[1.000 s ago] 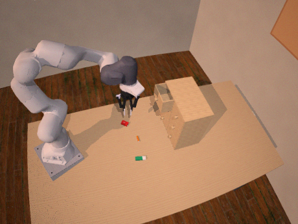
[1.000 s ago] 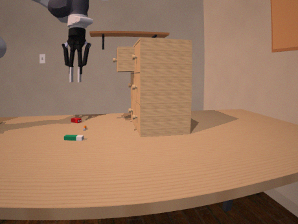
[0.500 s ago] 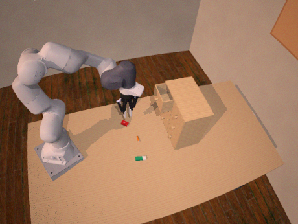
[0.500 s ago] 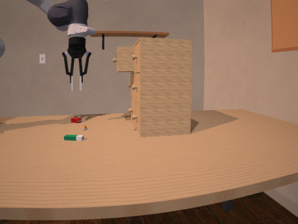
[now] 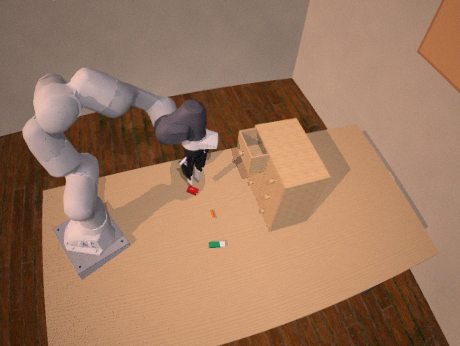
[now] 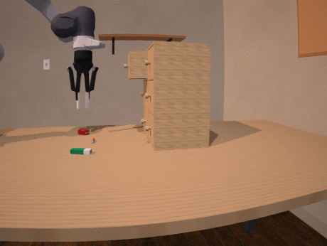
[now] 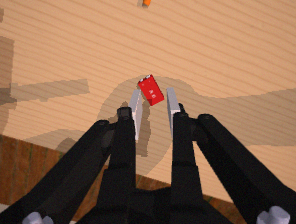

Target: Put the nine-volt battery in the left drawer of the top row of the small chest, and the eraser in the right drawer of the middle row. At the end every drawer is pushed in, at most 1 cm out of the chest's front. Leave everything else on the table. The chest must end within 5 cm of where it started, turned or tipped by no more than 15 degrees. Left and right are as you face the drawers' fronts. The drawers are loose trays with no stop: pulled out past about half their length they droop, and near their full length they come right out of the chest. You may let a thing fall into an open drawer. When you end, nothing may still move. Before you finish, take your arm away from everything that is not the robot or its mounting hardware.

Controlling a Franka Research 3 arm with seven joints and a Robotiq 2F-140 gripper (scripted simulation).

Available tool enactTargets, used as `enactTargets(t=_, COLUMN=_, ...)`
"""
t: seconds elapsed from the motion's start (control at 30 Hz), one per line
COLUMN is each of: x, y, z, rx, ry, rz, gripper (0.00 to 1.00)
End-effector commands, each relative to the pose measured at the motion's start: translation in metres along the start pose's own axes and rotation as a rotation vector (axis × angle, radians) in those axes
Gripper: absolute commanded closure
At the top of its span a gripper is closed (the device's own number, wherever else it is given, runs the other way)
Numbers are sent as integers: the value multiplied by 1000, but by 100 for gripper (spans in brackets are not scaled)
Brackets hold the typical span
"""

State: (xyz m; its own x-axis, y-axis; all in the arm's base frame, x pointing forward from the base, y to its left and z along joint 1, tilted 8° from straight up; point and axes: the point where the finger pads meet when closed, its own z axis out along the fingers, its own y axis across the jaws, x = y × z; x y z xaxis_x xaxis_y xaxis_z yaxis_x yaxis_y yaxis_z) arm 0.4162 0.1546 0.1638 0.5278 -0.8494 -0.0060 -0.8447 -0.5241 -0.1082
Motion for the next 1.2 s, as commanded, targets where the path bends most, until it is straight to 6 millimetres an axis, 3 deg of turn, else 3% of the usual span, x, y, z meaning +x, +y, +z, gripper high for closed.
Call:
enactTargets(t=0.0, x=2, y=-5, z=0, rx=17, ry=11, rz=-113, gripper=80)
enactTargets(t=0.07, x=2, y=-5, z=0, rx=17, ry=11, rz=-113, gripper=80)
enactTargets(t=0.1, x=-4, y=-5, z=10, rx=18, ry=11, rz=-204, gripper=80)
enactTargets(t=0.37, x=-4, y=-5, z=10, rx=18, ry=11, rz=-204, gripper=80)
enactTargets(t=0.4, x=-10, y=-5, z=19, rx=20, ry=11, rz=-278, gripper=80)
enactTargets(t=1.17, x=-14, y=-5, z=25, rx=21, ry=11, rz=-336, gripper=80)
